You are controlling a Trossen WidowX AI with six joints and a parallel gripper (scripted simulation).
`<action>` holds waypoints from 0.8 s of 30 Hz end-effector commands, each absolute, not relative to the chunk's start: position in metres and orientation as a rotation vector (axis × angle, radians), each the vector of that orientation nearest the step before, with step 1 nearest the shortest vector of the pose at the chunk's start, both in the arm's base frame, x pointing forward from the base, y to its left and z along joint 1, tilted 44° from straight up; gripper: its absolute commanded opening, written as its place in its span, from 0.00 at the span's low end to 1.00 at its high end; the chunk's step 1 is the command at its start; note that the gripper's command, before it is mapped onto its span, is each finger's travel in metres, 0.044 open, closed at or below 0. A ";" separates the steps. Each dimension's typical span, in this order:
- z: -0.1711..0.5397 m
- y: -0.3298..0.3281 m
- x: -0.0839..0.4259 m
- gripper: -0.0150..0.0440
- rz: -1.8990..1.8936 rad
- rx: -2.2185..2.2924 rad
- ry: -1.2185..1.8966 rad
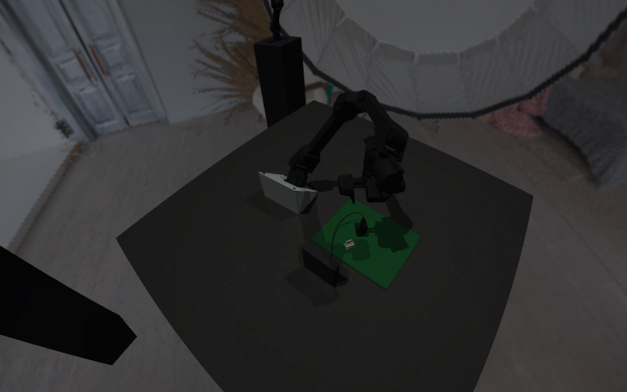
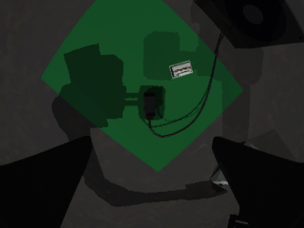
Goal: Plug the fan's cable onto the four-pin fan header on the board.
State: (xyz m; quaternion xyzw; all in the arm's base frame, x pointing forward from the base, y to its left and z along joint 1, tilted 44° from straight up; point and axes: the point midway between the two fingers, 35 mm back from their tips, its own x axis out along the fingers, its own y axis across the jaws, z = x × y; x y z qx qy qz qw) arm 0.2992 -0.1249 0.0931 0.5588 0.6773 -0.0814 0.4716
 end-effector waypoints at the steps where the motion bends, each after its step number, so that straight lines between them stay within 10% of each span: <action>1: 0.088 -0.124 0.302 1.00 -0.185 1.350 1.657; 24: 0.013 -0.052 0.308 1.00 -0.181 1.352 1.656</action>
